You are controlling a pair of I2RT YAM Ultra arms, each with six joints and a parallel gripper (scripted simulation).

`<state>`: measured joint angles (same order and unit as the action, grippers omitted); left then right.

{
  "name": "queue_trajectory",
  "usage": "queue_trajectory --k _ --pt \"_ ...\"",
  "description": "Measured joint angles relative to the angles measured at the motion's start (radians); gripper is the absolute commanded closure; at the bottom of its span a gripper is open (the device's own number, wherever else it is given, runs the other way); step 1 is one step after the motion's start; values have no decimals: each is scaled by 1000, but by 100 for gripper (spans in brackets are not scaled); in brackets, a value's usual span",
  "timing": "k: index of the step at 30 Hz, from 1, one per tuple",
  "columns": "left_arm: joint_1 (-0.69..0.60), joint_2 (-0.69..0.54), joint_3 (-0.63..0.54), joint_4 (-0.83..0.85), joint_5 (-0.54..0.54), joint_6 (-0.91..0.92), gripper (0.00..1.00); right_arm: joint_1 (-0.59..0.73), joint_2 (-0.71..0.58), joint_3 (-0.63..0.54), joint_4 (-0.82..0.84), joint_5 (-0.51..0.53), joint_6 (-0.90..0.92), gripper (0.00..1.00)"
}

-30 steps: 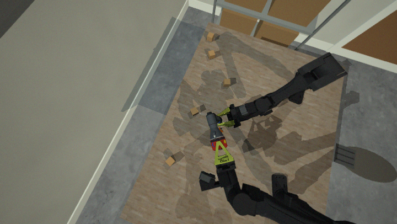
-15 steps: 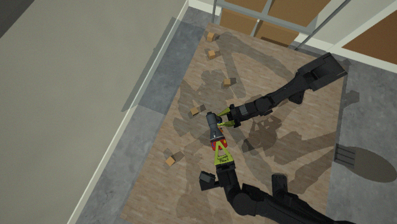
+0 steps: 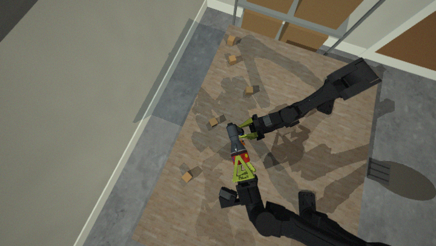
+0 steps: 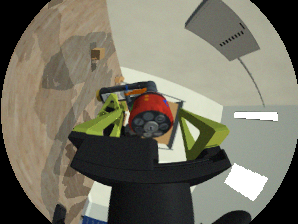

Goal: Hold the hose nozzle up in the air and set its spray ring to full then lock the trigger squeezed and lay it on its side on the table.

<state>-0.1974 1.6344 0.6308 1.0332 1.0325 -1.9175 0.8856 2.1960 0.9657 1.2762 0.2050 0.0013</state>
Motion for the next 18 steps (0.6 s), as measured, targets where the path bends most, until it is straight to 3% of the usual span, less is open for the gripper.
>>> queue_trajectory --k 18 --pt "39 -16 -21 2 32 -2 8 0 0 0 0 0 0 65"
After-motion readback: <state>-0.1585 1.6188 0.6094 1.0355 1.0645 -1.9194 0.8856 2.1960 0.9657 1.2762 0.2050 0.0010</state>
